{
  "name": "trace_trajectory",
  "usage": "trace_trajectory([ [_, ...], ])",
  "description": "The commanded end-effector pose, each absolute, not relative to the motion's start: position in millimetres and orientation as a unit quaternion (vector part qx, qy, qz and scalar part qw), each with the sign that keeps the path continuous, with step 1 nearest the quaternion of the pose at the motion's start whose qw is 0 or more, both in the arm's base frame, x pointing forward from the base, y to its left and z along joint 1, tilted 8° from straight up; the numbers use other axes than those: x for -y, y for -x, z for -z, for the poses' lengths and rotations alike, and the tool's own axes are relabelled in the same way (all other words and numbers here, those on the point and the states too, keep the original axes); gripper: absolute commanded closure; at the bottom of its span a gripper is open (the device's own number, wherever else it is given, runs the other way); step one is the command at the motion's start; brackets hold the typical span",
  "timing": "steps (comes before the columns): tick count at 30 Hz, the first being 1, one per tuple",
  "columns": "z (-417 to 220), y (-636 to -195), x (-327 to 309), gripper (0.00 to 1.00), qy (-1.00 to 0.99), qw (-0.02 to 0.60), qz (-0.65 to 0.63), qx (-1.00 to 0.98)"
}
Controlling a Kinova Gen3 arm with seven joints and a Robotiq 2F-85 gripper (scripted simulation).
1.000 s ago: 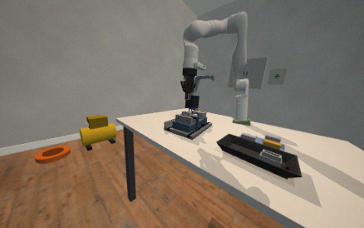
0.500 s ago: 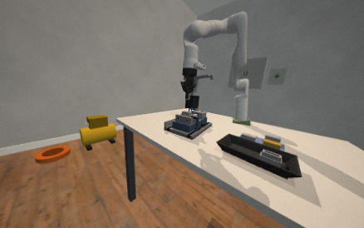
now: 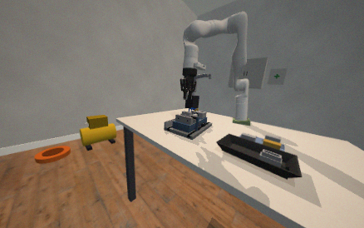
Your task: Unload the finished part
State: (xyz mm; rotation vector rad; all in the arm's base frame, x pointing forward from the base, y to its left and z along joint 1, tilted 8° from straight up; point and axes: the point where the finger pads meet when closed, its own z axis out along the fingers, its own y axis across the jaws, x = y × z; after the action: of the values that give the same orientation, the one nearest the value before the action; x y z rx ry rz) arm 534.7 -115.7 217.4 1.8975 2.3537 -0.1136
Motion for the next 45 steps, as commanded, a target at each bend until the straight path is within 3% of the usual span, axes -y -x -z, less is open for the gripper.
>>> trace_trajectory([
  [1, -218.4, -535.0, 115.7, 0.33, -0.626, 0.059, 0.037, -0.777],
  [45, -200.6, -535.3, 118.0, 0.33, -0.628, 0.060, 0.037, -0.775],
])
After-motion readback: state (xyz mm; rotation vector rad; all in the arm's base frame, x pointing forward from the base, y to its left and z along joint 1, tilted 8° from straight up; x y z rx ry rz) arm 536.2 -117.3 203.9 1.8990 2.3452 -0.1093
